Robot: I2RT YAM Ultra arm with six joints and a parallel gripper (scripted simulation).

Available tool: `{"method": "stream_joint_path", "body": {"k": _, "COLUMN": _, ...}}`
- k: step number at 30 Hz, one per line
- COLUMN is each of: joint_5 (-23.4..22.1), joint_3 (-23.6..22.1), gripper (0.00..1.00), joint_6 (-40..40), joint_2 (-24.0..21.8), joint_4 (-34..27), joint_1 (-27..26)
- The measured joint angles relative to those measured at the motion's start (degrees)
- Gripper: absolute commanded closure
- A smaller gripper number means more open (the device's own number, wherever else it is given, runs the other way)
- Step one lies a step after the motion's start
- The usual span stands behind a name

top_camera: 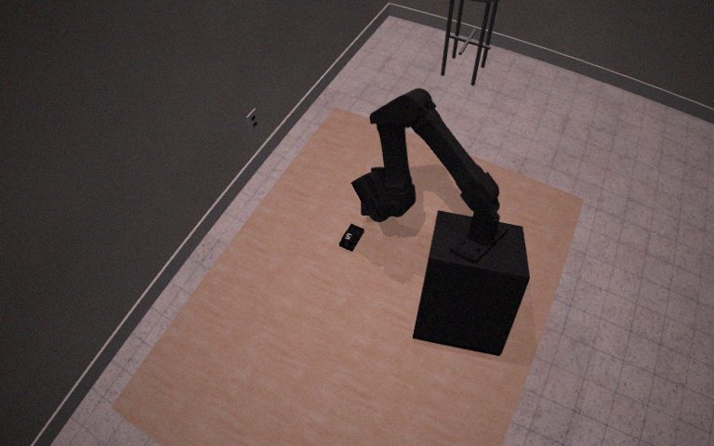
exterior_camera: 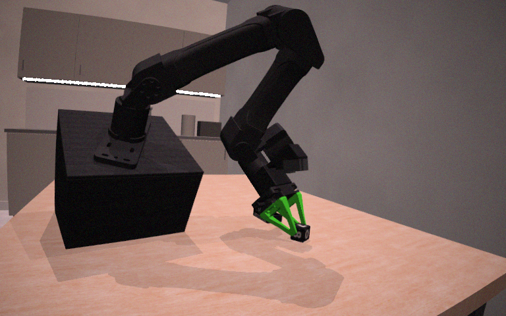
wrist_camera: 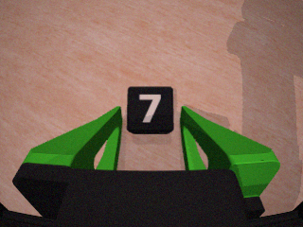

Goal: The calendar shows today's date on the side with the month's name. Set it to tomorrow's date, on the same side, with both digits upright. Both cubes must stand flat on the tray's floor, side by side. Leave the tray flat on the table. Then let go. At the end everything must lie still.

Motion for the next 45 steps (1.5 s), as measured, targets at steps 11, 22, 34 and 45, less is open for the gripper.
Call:
{"method": "stream_joint_path", "body": {"k": 11, "joint_5": 0.0, "joint_3": 0.0, "gripper": 0.55, "joint_6": 0.0, "joint_2": 0.0, "joint_4": 0.0, "joint_1": 0.0}}
{"method": "stream_joint_path", "body": {"k": 22, "joint_5": 0.0, "joint_3": 0.0, "gripper": 0.55, "joint_6": 0.0, "joint_2": 0.0, "joint_4": 0.0, "joint_1": 0.0}}
{"method": "stream_joint_path", "body": {"k": 34, "joint_5": -0.02, "joint_3": 0.0, "gripper": 0.74, "joint_6": -0.02, "joint_2": 0.0, "joint_4": 0.0, "joint_1": 0.0}}
{"method": "stream_joint_path", "body": {"k": 45, "joint_5": -0.02, "joint_3": 0.0, "gripper": 0.74, "joint_6": -0.02, "joint_2": 0.0, "joint_4": 0.0, "joint_1": 0.0}}
